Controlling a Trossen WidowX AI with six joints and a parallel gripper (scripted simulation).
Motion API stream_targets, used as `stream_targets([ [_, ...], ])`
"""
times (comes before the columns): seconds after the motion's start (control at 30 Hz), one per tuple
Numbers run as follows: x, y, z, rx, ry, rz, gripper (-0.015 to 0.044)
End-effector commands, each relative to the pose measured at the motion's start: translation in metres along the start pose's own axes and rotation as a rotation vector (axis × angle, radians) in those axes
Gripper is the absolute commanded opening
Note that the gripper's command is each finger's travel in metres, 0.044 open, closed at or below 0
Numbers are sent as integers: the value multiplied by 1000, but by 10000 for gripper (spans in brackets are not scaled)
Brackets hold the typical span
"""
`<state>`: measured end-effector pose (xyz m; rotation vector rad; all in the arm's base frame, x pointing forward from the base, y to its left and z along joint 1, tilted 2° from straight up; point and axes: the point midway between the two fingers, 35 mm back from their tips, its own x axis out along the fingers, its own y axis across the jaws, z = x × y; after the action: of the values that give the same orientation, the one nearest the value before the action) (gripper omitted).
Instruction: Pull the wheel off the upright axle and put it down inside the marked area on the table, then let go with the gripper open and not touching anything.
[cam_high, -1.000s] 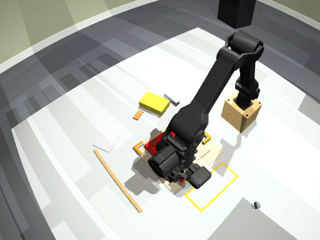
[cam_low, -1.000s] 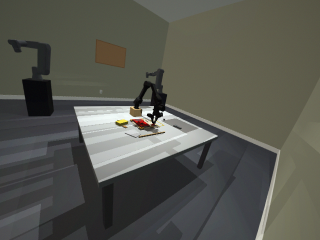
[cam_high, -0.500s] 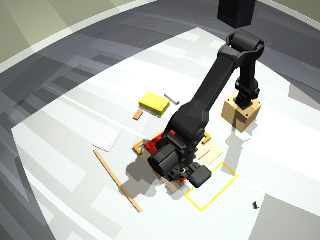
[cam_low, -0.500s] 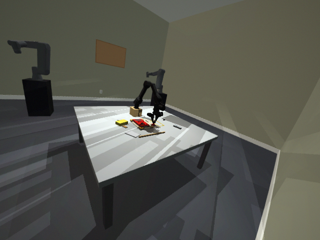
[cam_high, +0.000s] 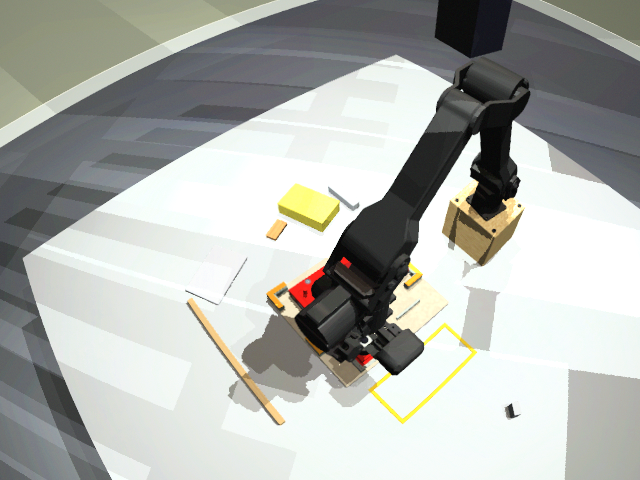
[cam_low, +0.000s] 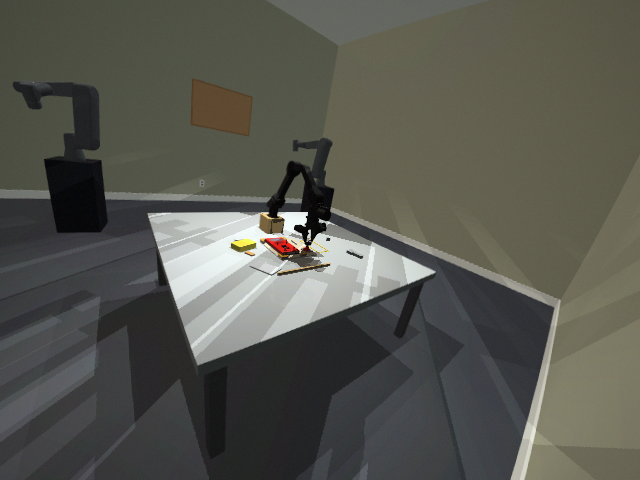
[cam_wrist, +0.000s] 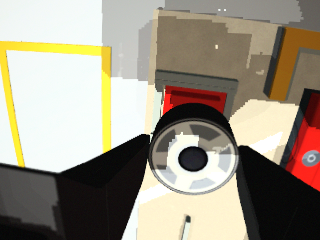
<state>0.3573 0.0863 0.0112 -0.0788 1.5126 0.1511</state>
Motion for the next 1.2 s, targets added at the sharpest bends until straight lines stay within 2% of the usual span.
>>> stream_targets([
  [0.0,-2,0,0,1,0,-2,0],
  [1.17,-14,0,0,2,-1,-3,0],
])
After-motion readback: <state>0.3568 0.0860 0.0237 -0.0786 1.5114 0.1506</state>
